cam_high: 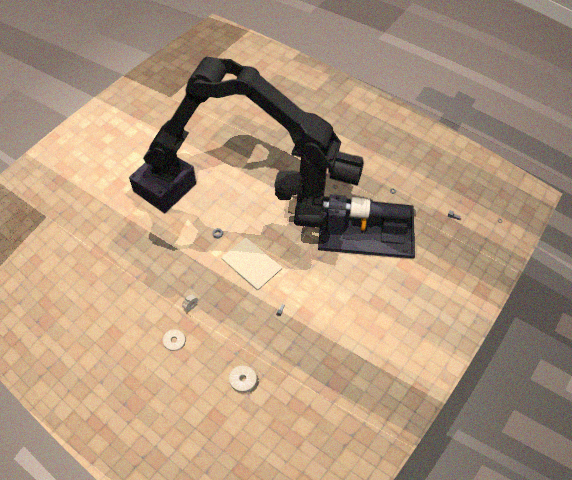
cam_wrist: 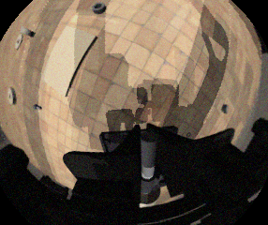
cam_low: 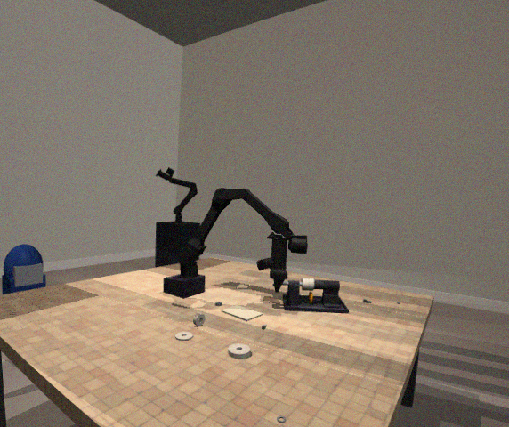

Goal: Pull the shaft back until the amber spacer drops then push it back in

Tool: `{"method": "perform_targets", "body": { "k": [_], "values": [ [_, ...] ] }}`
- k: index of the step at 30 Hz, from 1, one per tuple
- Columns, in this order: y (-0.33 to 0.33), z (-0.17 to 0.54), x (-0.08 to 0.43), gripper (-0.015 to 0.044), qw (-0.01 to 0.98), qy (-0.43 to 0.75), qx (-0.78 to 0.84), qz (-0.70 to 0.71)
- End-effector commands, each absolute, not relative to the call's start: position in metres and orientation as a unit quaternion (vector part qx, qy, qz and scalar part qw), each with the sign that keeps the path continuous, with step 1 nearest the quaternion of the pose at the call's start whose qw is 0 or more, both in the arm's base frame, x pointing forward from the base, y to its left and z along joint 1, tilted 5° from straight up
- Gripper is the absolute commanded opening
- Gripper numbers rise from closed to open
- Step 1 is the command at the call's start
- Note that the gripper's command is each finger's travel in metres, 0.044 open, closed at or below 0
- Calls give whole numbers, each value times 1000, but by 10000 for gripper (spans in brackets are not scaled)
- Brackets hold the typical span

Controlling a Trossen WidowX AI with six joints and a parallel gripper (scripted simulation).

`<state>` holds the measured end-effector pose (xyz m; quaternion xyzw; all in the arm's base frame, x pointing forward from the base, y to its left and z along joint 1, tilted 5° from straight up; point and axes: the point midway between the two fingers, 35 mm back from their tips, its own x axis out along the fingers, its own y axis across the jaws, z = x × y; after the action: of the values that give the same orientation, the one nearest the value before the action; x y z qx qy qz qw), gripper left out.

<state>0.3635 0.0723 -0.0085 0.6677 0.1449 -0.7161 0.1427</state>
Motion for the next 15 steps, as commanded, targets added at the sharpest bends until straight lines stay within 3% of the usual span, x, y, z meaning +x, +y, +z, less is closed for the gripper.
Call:
{"method": "perform_targets", "body": {
  "k": [1,15],
  "values": [
    [75,-8,369,0,140,146,673,-712],
    [77,-8,373,0,140,146,673,-712]
  ]
}}
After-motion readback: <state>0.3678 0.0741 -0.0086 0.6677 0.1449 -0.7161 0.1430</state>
